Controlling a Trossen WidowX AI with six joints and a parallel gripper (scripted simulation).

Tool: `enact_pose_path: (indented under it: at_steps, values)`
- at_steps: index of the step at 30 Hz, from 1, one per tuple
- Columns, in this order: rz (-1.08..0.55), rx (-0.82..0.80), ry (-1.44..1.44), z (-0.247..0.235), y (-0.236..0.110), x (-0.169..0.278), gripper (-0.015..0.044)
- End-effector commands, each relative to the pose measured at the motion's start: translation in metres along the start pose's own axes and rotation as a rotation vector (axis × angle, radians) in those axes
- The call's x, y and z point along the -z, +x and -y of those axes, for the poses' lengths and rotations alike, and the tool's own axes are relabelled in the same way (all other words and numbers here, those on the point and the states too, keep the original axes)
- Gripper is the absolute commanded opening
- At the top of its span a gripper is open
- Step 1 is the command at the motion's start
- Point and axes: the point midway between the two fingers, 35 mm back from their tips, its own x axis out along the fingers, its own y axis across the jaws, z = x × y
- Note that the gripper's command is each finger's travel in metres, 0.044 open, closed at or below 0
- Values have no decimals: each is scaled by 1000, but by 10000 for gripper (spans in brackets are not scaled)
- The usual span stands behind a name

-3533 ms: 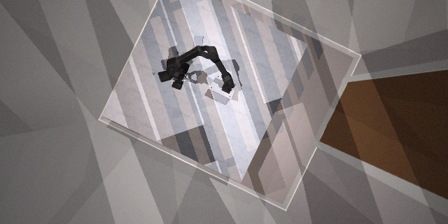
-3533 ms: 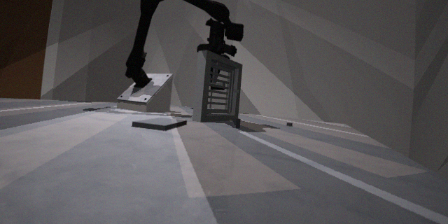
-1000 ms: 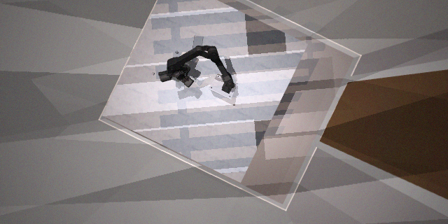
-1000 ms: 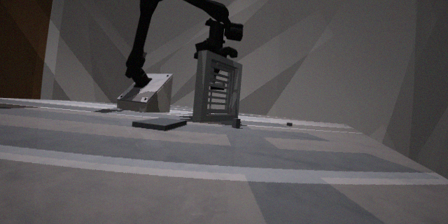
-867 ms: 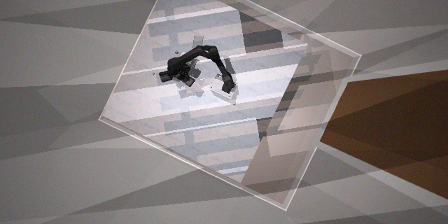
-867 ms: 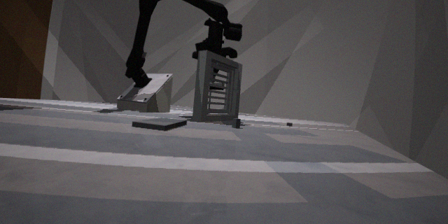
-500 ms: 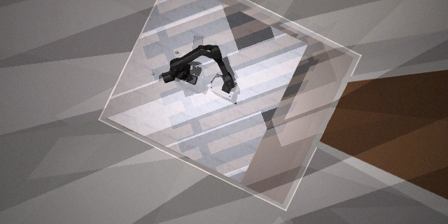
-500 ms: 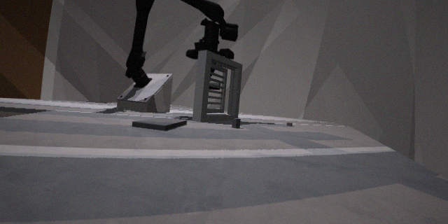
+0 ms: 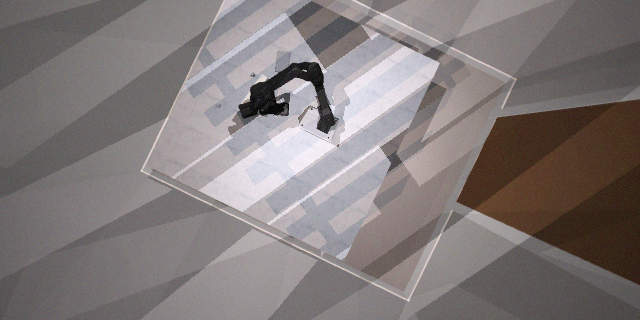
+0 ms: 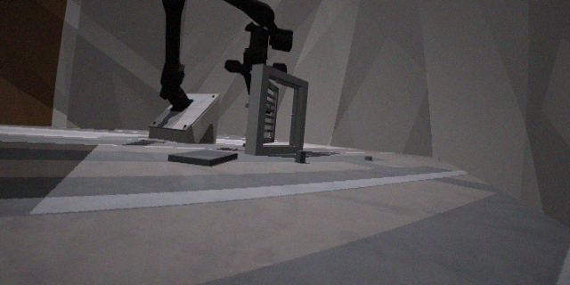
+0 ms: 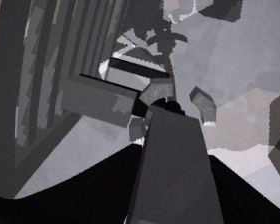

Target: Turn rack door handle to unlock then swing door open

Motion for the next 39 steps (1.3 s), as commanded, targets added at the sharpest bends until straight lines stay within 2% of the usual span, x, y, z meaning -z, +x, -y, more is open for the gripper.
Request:
enact_pose_path:
  at_steps: [1,39]
  values:
    - [4,-4,-89,8,0,-3,12]
    - [6,2,-786,80,1,-59,12]
